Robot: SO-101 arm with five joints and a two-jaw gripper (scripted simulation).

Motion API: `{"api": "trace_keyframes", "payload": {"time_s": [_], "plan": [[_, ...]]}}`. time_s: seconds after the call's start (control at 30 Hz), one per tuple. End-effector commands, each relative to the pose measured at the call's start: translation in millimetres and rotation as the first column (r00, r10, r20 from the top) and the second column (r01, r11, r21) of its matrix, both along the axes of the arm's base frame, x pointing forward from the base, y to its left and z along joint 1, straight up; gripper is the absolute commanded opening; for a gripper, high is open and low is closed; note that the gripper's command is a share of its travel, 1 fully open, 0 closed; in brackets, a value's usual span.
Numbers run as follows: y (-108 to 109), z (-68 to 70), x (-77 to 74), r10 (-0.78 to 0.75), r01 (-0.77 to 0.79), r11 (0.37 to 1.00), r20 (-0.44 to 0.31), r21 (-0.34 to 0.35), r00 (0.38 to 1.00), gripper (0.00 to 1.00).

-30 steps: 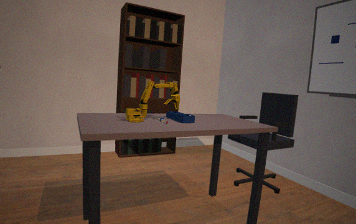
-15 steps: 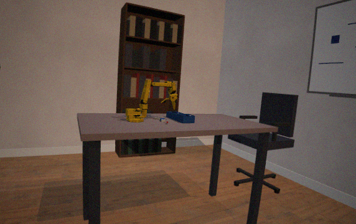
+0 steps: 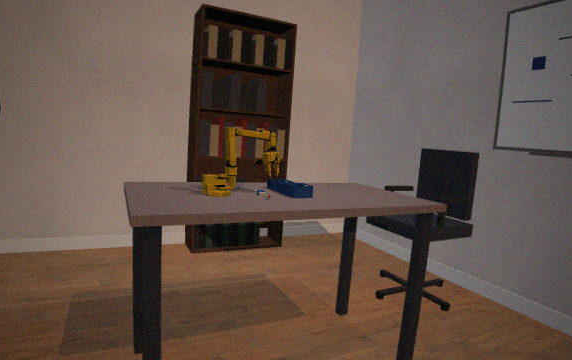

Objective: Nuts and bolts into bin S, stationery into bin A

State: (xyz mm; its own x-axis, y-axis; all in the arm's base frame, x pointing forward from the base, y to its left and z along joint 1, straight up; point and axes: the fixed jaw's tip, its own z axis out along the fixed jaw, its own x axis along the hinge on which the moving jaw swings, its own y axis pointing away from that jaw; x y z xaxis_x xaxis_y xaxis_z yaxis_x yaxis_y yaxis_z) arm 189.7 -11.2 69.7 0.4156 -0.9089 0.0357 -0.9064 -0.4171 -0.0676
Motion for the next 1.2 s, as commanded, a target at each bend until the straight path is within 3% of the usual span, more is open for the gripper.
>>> {"api": "trace_keyframes", "payload": {"time_s": [0.0, 0.4, 0.73, 1.17], "plan": [[-3, 7.2, -6.9, -0.164, 0.163, 0.986, 0.062, 0.019, 0.984, 0.25], [-4, -1.8, -35.3, -0.525, 0.525, 0.85, 0.001, 0.042, 0.851, 0.27], [-4, -4.9, -43.3, -0.616, 0.617, 0.786, -0.017, 0.041, 0.787, 0.27], [-4, -8.3, -46.7, -0.652, 0.653, 0.757, -0.041, 0.028, 0.757, 0.27]]}}
